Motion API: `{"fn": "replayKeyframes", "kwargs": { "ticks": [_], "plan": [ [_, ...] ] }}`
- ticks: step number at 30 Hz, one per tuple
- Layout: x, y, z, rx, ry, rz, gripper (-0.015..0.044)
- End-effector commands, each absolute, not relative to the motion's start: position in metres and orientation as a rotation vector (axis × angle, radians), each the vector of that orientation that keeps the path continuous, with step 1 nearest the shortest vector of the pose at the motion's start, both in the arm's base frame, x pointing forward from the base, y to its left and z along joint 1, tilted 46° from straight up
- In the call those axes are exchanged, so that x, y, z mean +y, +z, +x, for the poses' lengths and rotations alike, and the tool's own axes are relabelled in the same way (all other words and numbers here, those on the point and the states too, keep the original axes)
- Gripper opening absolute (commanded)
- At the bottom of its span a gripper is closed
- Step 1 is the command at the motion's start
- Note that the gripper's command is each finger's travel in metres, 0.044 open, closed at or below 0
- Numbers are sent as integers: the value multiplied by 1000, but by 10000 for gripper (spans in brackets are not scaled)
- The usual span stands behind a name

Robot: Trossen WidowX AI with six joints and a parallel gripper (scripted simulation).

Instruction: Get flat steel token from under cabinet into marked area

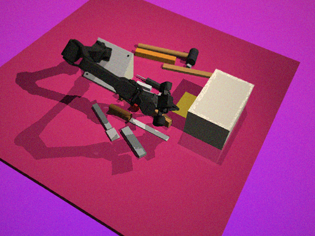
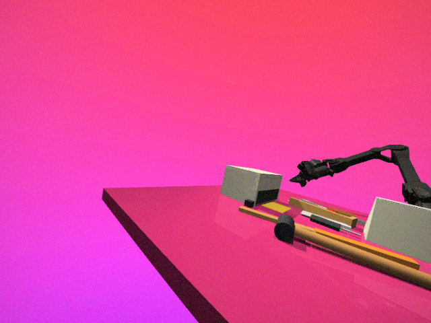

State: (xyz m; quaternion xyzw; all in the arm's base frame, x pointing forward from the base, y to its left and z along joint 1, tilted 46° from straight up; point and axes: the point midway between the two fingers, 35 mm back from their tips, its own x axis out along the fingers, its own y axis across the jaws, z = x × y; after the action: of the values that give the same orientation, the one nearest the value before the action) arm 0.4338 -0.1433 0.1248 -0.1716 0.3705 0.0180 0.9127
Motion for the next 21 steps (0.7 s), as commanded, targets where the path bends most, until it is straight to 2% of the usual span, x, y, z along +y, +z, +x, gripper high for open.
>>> {"fn": "replayKeyframes", "kwargs": {
  "ticks": [1,21],
  "plan": [
    [-119,97,437,854,99,-385,0],
    [0,-14,404,1255,414,-638,0]
  ]
}}
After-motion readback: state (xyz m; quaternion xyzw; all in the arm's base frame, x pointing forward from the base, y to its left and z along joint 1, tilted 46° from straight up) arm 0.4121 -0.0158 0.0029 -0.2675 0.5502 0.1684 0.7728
